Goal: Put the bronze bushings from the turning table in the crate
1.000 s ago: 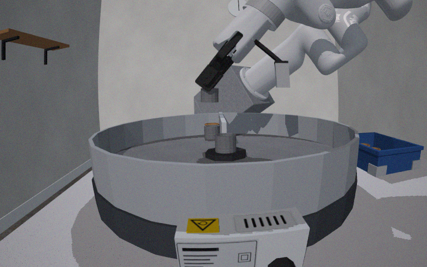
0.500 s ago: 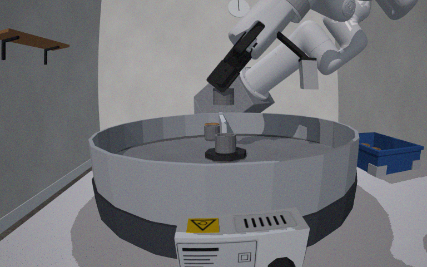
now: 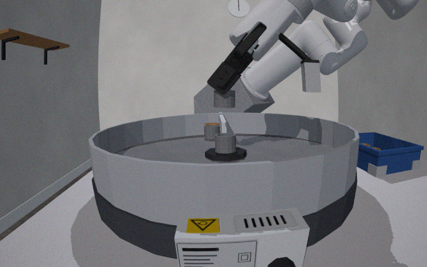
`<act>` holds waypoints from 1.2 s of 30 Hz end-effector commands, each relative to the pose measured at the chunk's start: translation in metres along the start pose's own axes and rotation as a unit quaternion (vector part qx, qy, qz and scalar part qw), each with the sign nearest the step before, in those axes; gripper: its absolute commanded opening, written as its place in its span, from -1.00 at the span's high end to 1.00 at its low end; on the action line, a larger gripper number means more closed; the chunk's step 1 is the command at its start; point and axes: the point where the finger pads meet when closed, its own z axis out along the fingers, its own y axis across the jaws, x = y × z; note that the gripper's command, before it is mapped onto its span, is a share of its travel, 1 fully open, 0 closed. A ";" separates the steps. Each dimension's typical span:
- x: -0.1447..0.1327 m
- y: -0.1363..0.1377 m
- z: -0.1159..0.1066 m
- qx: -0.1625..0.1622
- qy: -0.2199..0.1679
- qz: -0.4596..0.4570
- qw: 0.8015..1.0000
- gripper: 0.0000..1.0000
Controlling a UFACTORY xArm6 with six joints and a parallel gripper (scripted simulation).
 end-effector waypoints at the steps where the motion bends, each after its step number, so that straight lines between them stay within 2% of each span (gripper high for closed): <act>1: 0.011 0.001 0.012 -0.001 0.000 0.000 1.000 1.00; 36: 0.022 0.001 0.026 -0.001 0.000 0.000 1.000 1.00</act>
